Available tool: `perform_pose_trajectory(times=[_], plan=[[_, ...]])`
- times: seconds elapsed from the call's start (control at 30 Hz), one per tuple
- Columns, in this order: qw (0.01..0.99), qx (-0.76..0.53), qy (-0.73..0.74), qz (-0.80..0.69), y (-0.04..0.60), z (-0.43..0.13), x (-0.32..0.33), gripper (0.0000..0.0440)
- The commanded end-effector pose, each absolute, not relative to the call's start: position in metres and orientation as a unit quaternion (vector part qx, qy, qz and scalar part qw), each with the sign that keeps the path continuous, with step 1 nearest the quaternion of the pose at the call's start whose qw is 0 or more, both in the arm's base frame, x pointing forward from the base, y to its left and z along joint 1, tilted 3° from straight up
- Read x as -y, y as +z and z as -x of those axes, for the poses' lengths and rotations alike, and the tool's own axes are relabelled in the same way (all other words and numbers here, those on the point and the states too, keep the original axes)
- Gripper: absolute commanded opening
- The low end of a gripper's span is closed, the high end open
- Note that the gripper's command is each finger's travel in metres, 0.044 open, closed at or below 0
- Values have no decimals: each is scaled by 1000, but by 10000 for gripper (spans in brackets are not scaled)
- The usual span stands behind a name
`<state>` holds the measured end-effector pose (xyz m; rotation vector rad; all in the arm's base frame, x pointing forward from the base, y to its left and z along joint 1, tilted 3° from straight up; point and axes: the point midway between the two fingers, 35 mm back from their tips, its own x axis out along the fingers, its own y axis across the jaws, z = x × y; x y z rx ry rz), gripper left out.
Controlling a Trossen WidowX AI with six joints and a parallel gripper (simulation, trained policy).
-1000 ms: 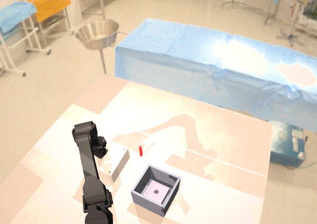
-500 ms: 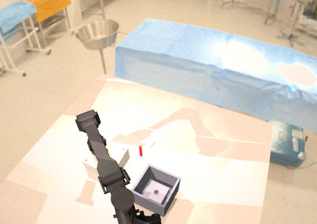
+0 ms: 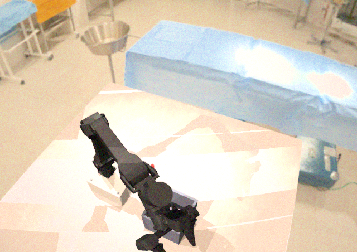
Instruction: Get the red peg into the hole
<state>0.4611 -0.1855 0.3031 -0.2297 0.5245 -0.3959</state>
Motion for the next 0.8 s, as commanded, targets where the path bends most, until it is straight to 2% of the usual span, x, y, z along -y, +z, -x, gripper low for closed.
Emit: perform_pose_trajectory(times=[0.0,0.37,0.77], plan=[[949,-263,-166,41,295,-458,146,417],[934,-318,-101,-125,266,-434,46,412],[862,-429,-62,-263,225,-377,-48,410]])
